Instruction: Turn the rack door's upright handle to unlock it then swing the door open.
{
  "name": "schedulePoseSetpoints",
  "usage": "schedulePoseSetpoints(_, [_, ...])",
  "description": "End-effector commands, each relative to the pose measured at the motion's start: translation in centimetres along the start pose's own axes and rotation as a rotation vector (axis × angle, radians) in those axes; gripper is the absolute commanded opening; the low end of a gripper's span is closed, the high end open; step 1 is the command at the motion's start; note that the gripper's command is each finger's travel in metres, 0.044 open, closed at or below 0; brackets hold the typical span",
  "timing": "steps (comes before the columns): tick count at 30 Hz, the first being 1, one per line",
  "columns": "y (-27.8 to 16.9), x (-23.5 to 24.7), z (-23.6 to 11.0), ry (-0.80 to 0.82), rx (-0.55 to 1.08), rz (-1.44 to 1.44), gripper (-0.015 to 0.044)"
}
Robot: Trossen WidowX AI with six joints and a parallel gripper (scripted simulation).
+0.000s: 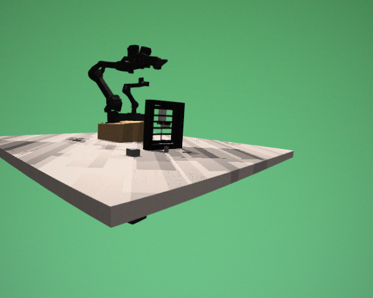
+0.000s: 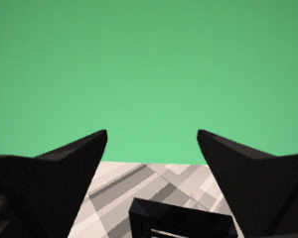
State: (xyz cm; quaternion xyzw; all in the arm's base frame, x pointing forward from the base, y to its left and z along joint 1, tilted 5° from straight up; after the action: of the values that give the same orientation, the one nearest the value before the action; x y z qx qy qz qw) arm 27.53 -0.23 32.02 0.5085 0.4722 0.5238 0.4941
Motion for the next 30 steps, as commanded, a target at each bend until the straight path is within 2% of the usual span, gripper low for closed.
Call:
schedulePoseSetpoints(1, [0.0, 0.0, 0.1, 0.0, 0.004, 0.001, 0.0374])
schedulePoseSetpoints(4, [-0.4, 0.0, 0.8, -0.006, 0.064, 0.013, 0.0295])
schedulePoseSetpoints(30, [-6.1, -0.3, 6.8, -0.118, 0.726, 0.125, 0.0292])
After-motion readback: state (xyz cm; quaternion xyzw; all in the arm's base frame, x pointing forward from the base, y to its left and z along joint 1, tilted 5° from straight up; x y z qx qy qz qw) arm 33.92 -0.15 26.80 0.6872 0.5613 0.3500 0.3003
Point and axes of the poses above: the point midway between the two fingers, 35 mm back from their tips, its own z axis out along the fingers, its own x axis across the jaws, y = z × x, the point moved 4 cm from there along -z, back along the fingers, and after that the axes turned 5 degrees about z, right-handed, at the moved point
